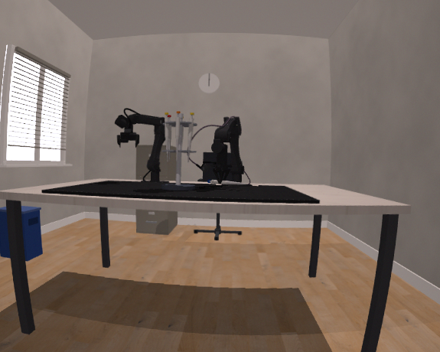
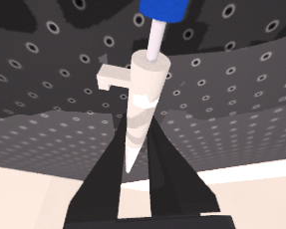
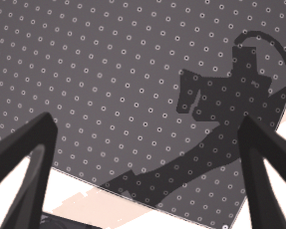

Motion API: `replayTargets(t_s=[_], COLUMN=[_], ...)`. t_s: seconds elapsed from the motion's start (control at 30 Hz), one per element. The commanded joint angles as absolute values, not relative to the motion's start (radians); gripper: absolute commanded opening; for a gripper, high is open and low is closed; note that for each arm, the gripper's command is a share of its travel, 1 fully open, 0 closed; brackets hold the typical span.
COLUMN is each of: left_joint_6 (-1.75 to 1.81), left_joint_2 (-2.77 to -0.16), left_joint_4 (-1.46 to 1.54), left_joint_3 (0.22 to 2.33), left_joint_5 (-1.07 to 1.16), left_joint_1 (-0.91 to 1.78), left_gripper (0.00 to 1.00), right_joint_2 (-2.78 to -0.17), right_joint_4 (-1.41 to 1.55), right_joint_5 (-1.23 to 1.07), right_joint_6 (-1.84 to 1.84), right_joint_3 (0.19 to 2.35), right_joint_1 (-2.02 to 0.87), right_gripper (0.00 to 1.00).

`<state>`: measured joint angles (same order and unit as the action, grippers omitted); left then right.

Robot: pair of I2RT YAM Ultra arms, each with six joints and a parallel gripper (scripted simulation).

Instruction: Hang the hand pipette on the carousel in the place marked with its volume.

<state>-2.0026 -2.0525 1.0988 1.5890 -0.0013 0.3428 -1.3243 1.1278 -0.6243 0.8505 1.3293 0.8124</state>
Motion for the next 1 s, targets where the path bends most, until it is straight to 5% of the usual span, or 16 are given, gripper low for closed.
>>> replayTargets(t_s=[0.0,0.97], left_joint_6=[-2.003,-2.003], left_joint_2=[-2.012,-1.994], left_joint_4=[1.155,1.345], left_joint_3=[1.636,1.808], left_joint_5=[0.004,0.004], left_joint_1=[0.347,0.347], left_gripper=[0.12,0.12], right_joint_2=[-1.317,-1.317], right_joint_4=[1.104,1.104], right_joint_5=[-0.648,-0.648], right_joint_6=[0.857,0.857], right_joint_3=[1.342,1.342], right_joint_1=[0.822,0.822], right_gripper=[1.0,1.0])
